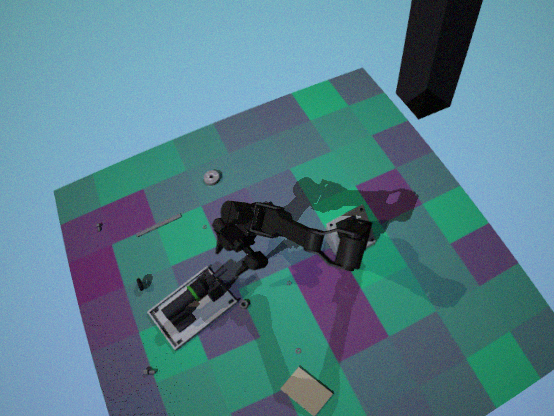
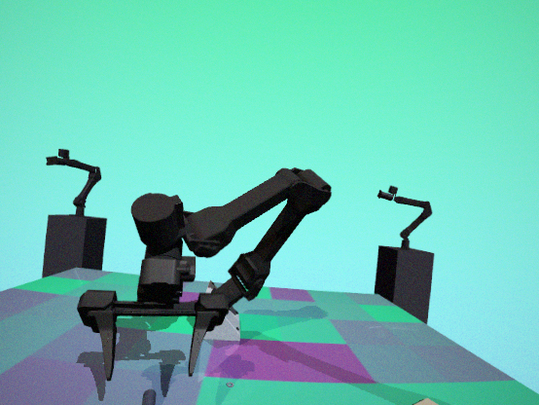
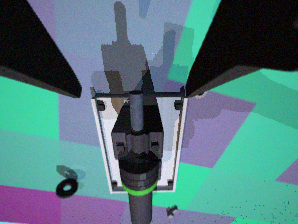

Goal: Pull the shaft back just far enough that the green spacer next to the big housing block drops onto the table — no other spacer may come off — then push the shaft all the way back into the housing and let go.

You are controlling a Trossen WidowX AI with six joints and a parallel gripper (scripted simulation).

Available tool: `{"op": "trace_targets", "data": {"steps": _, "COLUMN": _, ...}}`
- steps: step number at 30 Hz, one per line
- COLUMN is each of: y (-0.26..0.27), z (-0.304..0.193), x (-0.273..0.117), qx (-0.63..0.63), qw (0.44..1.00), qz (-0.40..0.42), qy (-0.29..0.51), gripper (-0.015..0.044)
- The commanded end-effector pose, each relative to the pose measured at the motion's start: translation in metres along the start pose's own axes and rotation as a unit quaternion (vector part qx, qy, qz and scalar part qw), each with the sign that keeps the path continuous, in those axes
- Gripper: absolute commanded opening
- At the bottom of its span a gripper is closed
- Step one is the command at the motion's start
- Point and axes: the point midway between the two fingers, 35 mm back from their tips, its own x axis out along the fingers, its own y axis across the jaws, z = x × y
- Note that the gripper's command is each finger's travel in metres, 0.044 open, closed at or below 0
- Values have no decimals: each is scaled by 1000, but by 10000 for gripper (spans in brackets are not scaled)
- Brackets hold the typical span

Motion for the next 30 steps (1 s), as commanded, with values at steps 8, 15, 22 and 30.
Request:
{"op": "trace_targets", "data": {"steps": 8, "y": -1, "z": 1, "x": 15, "qx": 0, "qw": 1000, "qz": 0, "qy": 1, "gripper": 440}}
{"op": "trace_targets", "data": {"steps": 15, "y": 0, "z": 1, "x": 26, "qx": 0, "qw": 1000, "qz": 0, "qy": 1, "gripper": 440}}
{"op": "trace_targets", "data": {"steps": 22, "y": 1, "z": 1, "x": 38, "qx": 0, "qw": 1000, "qz": 1, "qy": 0, "gripper": 440}}
{"op": "trace_targets", "data": {"steps": 30, "y": 1, "z": 2, "x": 42, "qx": 0, "qw": 1000, "qz": 2, "qy": -1, "gripper": 440}}
